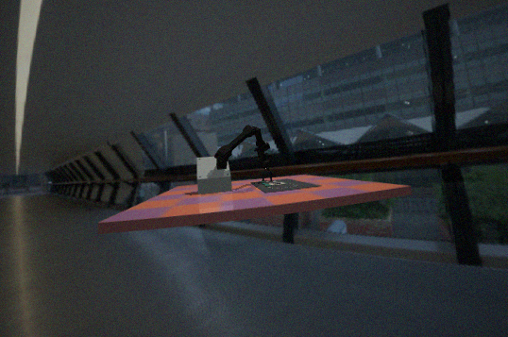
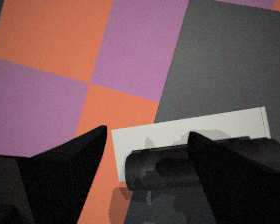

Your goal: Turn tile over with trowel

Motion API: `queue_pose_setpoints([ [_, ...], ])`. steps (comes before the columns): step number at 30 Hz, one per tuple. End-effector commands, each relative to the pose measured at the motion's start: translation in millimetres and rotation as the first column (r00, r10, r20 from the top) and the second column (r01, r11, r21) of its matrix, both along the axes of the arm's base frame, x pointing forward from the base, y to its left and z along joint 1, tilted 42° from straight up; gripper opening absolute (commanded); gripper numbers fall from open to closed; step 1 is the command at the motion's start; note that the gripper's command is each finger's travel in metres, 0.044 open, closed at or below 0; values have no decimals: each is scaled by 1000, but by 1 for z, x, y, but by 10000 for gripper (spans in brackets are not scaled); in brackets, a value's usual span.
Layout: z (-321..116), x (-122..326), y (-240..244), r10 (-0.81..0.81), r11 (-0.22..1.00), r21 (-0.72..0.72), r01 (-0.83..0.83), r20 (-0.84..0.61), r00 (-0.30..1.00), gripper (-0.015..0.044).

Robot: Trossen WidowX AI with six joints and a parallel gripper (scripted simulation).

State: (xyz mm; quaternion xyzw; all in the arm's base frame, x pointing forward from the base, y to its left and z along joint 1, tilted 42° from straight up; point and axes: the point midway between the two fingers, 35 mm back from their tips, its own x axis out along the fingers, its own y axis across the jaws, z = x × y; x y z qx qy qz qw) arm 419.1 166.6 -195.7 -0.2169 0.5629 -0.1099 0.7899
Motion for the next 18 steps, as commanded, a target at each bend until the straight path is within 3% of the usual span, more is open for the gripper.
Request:
queue_pose_setpoints([
  [1, -3, -4, -1, 115, 993, -23, -116, -33, 993, 300],
  [18, -2, -14, -4, 590, 777, -145, -612, -169, 790, 300],
])
